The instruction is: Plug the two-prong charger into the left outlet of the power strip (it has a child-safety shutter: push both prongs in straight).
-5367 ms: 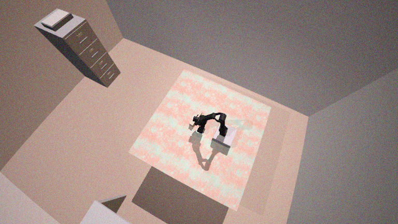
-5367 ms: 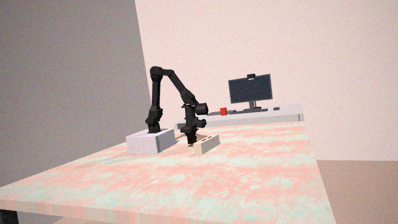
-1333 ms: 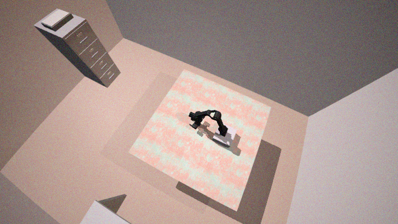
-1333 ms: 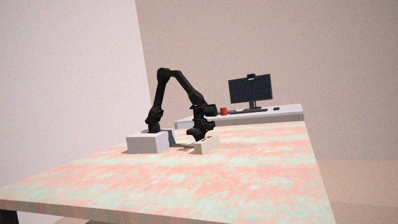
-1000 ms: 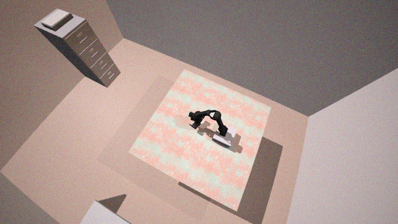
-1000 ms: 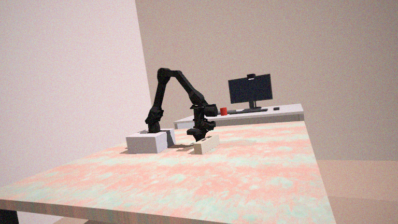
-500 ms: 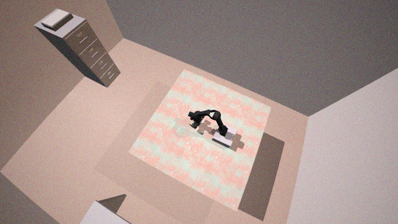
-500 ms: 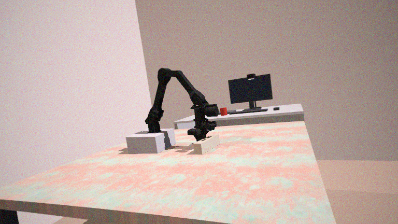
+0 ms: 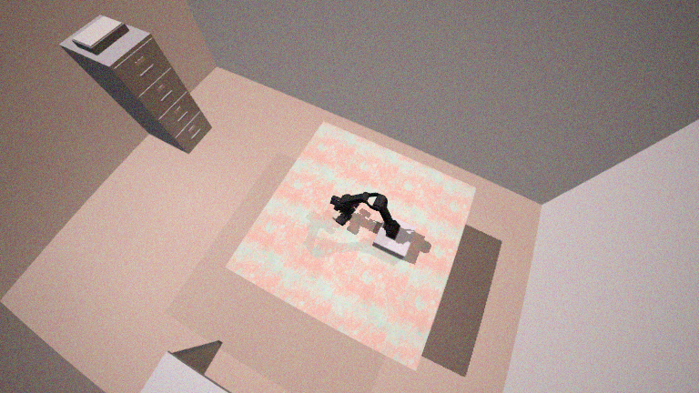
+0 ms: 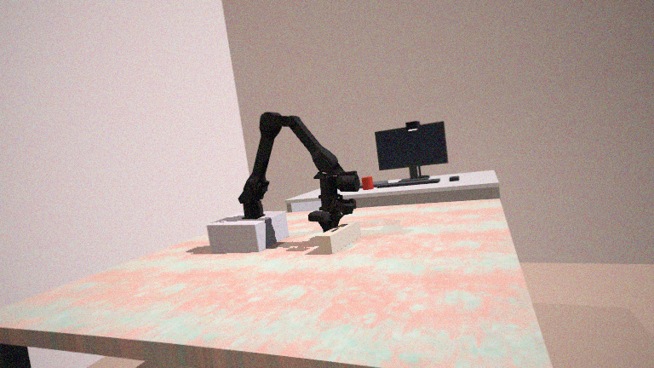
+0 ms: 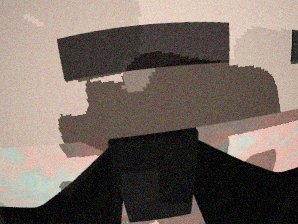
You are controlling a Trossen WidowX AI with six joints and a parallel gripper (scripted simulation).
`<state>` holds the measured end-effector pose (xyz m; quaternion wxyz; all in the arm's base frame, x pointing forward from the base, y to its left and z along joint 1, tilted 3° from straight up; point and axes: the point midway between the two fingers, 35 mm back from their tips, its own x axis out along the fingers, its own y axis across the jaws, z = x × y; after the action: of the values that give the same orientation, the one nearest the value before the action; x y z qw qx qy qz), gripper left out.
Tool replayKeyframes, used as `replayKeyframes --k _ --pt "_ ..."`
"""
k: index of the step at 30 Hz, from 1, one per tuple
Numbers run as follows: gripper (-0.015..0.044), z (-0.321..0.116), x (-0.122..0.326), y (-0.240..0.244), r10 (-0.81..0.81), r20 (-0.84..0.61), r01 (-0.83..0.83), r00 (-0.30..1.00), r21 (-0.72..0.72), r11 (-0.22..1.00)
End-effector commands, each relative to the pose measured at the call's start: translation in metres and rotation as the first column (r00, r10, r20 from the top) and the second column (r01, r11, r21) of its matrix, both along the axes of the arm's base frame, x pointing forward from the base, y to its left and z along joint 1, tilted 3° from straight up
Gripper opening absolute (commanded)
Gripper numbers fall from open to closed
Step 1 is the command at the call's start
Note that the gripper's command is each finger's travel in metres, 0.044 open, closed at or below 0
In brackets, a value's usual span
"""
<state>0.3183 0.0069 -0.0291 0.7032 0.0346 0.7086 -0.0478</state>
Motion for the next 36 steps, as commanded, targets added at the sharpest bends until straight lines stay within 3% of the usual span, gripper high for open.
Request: replayKeyframes --k 1,36 --pt "0.0000 0.001 0.005 0.000 0.003 0.012 -0.004 1.000 0.003 1.000" --pt "0.0000 0.002 0.019 -0.001 0.003 0.013 -0.004 1.000 0.003 1.000"
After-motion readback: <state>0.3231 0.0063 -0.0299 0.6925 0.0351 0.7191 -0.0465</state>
